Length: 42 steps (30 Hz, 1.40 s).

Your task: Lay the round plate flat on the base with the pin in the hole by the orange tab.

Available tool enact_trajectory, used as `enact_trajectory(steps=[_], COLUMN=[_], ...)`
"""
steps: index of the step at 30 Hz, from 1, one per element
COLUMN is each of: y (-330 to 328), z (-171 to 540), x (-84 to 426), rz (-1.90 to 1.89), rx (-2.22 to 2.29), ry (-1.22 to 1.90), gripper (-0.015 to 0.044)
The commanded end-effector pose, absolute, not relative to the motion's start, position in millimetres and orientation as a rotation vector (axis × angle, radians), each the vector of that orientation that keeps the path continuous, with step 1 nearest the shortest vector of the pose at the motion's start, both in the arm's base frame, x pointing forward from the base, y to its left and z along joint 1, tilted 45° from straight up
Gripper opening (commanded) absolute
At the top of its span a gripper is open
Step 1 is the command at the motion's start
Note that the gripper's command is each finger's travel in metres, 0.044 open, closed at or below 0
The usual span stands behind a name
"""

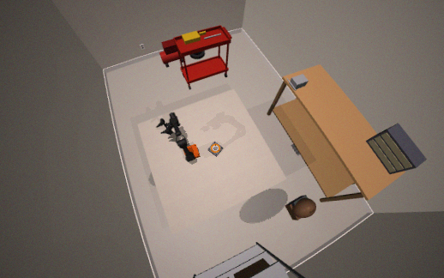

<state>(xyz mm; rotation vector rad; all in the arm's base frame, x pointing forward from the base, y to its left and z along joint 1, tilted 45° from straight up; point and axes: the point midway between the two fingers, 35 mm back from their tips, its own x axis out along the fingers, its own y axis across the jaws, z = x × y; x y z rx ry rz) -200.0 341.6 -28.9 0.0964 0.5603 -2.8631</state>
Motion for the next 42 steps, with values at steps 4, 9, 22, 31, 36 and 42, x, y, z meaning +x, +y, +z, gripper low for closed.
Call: enact_trajectory(steps=[4, 9, 22, 31, 36, 42], y=[345.4, 343.2, 282.1, 202.5, 157.6, 95.4], z=[-39.3, -56.3, -74.2, -57.1, -42.0, -14.6], x=[-164.5, -96.5, 95.0, 194.3, 230.1, 269.3], rz=[-2.894, -2.895, -2.297, -1.174, -0.371, 0.957], rx=[0.342, 0.762, 1.727, 2.061, 2.076, 1.956], ry=[0.234, -0.377, -2.203, -3.325, -3.733, -3.967], gripper=[0.0295, 0.0164, 0.0000, 0.0000, 0.0000, 0.0000])
